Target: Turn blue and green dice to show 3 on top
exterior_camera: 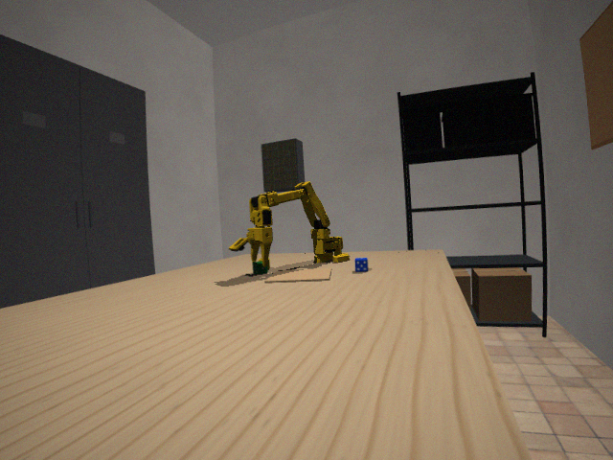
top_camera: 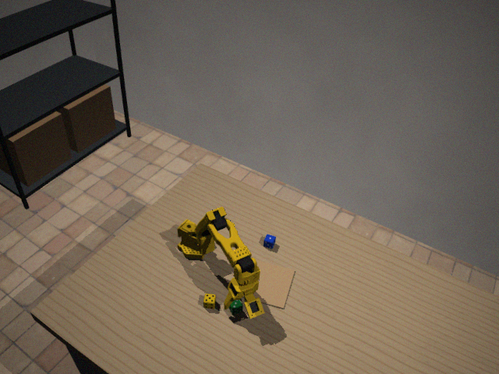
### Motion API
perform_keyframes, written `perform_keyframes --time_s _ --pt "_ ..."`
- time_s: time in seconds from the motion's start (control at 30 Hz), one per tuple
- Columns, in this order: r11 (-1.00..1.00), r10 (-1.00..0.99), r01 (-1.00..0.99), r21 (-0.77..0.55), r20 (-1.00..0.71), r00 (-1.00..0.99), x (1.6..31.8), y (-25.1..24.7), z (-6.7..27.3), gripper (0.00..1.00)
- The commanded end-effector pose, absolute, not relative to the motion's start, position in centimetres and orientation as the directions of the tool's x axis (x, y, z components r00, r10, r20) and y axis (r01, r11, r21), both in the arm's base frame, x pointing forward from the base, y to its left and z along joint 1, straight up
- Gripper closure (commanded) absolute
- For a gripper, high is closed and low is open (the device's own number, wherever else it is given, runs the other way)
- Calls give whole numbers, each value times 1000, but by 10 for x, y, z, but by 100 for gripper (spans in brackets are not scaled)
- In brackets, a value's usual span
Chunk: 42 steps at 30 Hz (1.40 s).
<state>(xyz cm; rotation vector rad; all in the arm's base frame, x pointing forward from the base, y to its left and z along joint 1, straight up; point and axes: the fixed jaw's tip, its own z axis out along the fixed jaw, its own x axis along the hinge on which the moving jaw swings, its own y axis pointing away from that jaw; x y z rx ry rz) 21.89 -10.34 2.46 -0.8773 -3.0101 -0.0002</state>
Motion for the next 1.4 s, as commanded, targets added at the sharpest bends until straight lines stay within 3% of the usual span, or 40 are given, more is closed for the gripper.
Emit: perform_keyframes --time_s 0.0,0.73,1.37 --pt "850 526 526 3 -38 -850 224 -104 27 65" --pt "850 526 526 3 -38 -850 224 -104 23 66" --pt "850 526 526 2 -38 -850 220 -110 23 77"
